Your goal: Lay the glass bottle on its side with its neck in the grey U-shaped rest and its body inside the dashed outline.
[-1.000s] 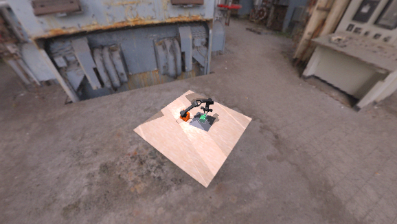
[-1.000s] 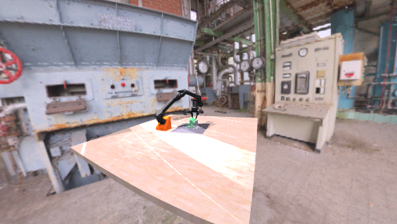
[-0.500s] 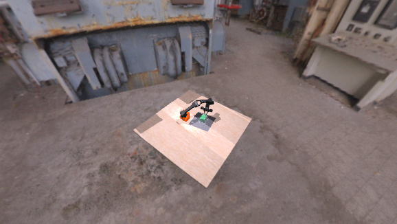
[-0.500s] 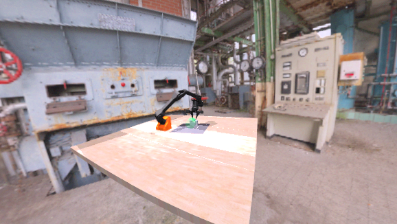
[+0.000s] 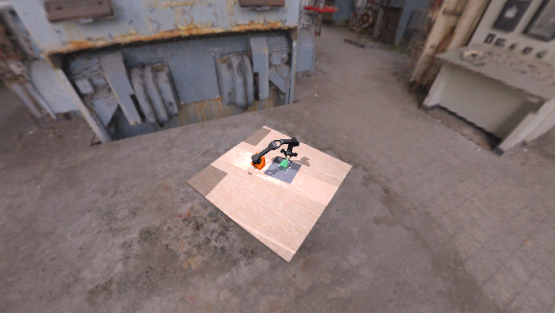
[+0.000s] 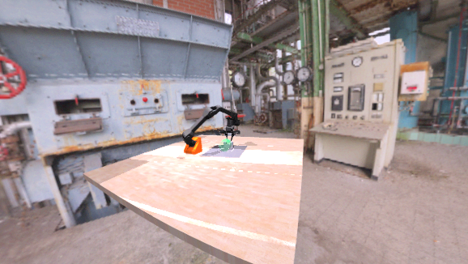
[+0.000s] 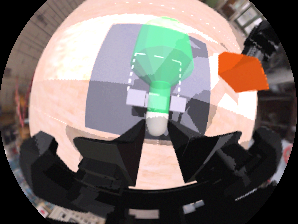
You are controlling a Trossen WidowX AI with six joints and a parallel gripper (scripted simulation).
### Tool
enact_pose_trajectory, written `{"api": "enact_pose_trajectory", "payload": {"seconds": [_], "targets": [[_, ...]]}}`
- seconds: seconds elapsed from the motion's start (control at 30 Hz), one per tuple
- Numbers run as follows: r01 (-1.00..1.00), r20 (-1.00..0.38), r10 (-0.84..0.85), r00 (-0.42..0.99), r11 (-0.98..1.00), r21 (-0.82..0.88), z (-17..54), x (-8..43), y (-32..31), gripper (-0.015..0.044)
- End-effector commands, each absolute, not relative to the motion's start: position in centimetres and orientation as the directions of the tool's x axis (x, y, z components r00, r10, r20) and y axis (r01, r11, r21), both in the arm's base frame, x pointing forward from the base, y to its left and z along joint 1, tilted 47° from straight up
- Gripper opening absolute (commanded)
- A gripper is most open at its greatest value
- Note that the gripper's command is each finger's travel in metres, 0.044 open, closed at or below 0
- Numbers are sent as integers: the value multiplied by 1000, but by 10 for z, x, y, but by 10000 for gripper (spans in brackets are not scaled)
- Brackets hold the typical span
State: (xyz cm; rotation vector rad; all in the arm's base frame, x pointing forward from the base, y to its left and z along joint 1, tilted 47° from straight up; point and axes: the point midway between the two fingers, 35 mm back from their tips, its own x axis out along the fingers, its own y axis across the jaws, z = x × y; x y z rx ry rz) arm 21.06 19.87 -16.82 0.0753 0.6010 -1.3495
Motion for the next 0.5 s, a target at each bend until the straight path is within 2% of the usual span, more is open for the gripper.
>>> {"api": "enact_pose_trajectory", "payload": {"seconds": [0.0, 0.47], "targets": [[926, -444, -891, 95, 242, -288, -168, 213, 196, 121], [930, -454, -886, 92, 240, -280, -169, 213, 194, 121]]}}
